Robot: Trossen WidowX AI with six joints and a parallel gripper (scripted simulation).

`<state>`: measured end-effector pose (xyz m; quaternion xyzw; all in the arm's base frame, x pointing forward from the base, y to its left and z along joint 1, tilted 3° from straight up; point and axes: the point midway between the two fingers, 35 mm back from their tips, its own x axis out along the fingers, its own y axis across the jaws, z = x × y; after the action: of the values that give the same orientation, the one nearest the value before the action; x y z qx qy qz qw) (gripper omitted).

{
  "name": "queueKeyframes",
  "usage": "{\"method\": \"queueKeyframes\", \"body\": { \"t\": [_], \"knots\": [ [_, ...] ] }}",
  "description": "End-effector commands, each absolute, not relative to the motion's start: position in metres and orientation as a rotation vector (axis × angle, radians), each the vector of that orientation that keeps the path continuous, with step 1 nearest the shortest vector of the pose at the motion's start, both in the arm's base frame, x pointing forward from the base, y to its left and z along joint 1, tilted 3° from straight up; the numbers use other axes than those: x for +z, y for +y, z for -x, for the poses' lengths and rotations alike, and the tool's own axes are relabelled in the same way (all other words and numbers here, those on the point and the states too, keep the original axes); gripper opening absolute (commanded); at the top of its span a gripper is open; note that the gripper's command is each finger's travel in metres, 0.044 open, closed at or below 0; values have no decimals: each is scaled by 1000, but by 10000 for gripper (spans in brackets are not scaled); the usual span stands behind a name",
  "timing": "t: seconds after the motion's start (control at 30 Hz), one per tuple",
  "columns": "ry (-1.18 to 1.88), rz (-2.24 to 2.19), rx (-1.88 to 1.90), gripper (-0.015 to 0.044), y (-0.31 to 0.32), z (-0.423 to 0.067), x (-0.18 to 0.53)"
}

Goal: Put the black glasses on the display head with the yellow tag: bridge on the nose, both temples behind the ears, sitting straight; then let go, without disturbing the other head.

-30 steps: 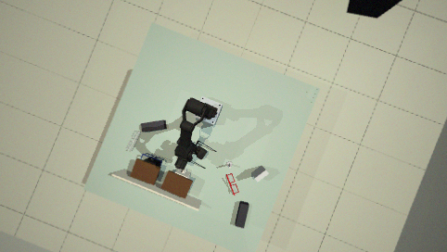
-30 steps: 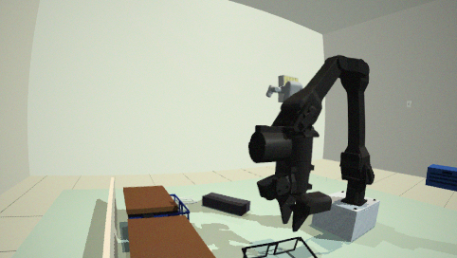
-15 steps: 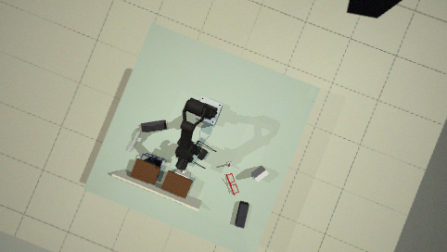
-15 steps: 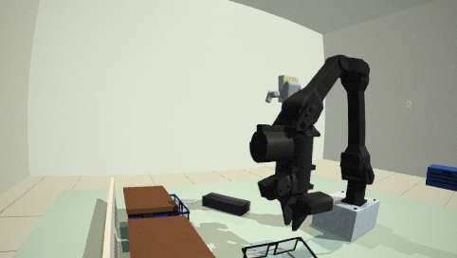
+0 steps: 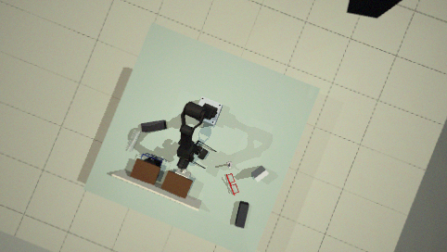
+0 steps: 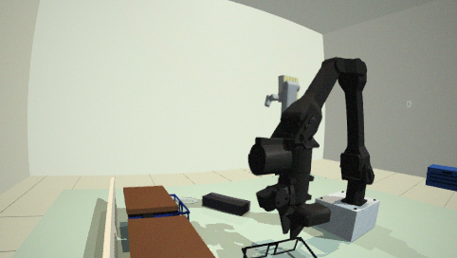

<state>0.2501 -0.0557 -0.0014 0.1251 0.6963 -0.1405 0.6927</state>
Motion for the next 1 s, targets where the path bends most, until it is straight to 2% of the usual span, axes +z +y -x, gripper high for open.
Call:
{"method": "queueKeyframes", "body": {
  "t": [0.0, 0.63, 0.97],
  "knots": [
    [1559, -280, -320, 140, -56, -249, -9],
    [1560, -280, -320, 140, -56, -247, -37],
    [1557, -282, -316, 73, -56, -248, -33]
  ]
}}
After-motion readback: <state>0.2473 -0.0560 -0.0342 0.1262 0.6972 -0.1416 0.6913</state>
